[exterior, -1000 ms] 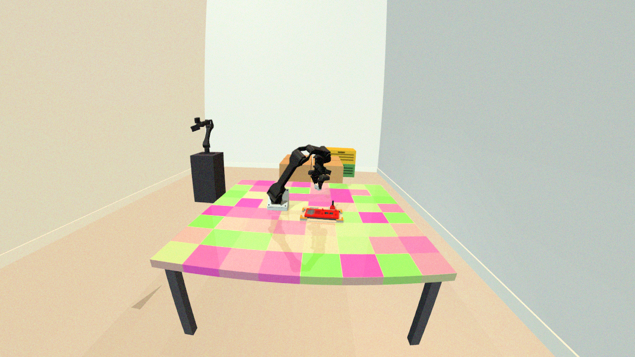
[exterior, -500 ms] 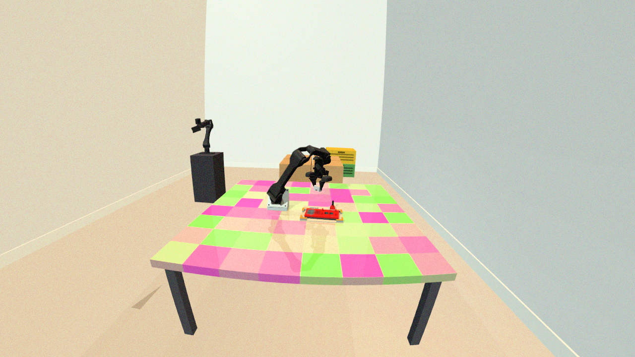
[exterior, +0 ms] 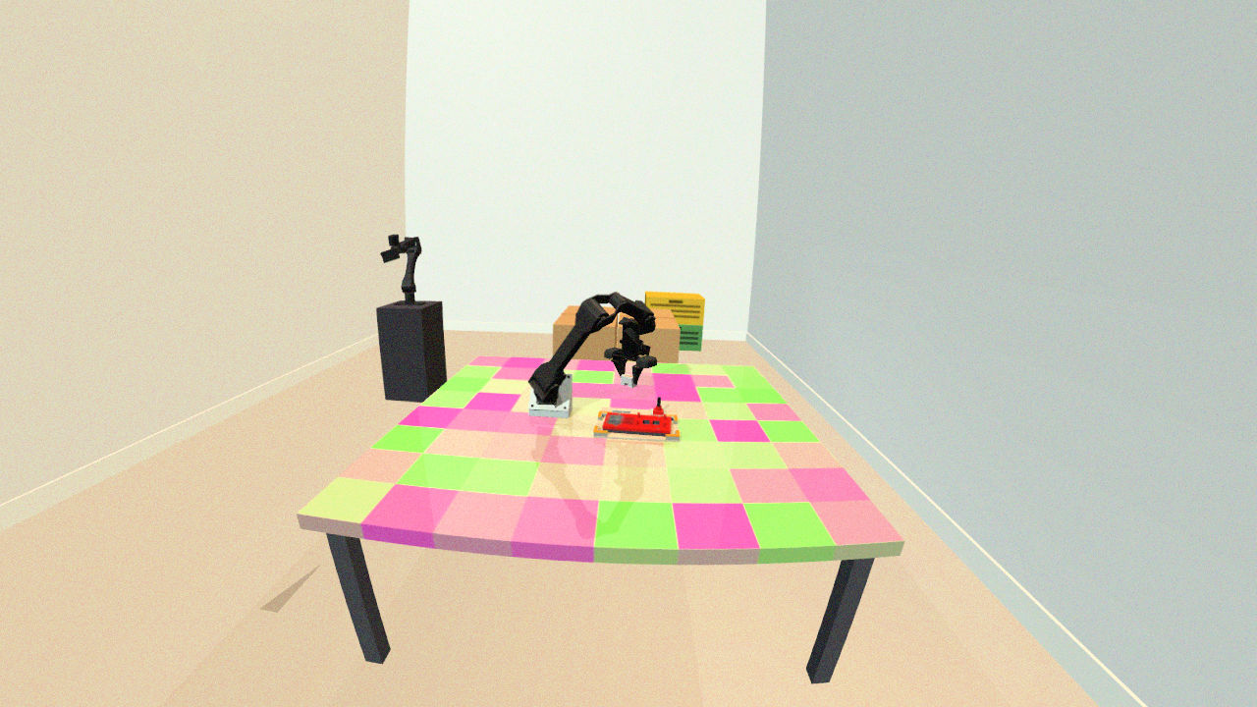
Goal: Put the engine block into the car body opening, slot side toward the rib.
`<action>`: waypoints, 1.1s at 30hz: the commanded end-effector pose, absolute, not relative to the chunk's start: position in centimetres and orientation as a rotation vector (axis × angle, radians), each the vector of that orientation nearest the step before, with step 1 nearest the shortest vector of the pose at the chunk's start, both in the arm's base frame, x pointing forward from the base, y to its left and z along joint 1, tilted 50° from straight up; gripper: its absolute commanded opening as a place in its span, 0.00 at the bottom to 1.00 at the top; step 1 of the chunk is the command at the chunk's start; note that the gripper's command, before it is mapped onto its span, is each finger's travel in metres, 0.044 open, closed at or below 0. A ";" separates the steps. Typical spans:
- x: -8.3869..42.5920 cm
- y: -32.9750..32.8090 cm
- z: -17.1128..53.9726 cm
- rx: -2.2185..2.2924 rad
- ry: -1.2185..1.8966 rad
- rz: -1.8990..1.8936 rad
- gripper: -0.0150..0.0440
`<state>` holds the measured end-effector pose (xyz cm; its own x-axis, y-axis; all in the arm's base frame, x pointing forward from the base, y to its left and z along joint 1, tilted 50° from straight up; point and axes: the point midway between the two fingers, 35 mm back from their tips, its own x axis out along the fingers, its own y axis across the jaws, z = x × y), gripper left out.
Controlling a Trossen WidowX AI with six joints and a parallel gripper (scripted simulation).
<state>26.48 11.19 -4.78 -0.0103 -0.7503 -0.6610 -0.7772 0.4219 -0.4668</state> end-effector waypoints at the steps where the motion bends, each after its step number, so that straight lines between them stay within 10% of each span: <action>1: 26.5 10.5 -5.3 -1.333 1.756 0.038 0.25; 33: 26.4 6.2 -9.0 -1.334 1.756 0.036 0.25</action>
